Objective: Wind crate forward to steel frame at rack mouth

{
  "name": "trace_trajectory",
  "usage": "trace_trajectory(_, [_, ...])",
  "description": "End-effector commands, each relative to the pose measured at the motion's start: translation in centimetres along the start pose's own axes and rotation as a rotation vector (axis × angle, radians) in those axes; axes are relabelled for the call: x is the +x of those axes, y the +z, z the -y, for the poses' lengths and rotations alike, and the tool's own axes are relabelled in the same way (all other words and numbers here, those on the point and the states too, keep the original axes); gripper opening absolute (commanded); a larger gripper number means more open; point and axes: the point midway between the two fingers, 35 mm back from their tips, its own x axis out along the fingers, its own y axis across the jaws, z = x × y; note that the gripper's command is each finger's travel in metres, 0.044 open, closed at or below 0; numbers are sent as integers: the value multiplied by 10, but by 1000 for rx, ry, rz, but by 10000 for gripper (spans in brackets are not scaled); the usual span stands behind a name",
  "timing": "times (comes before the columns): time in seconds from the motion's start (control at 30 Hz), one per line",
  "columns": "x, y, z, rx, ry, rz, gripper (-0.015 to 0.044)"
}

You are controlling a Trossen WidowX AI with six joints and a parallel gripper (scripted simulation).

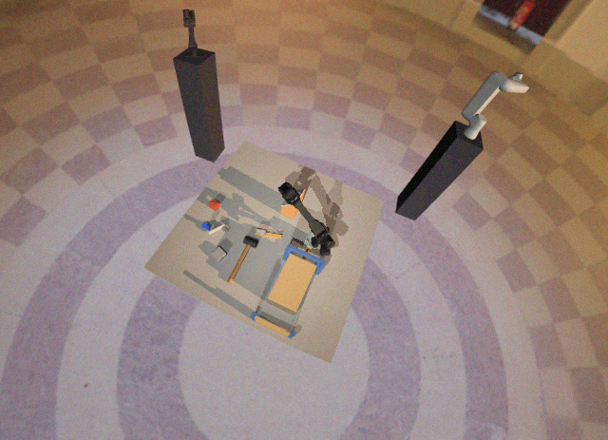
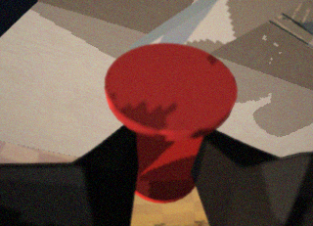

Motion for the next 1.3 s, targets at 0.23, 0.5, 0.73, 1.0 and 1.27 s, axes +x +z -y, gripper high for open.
trace_trajectory(0.23, [8,-16,21,-37,-49,-20,0])
trace_trajectory(0.5, [8,-16,21,-37,-49,-20,0])
trace_trajectory(0.73, [8,-16,21,-37,-49,-20,0])
trace_trajectory(1.0, [9,-18,25,-37,-49,-20,0])
trace_trajectory(1.27, [10,-22,33,-38,-50,-21,0])
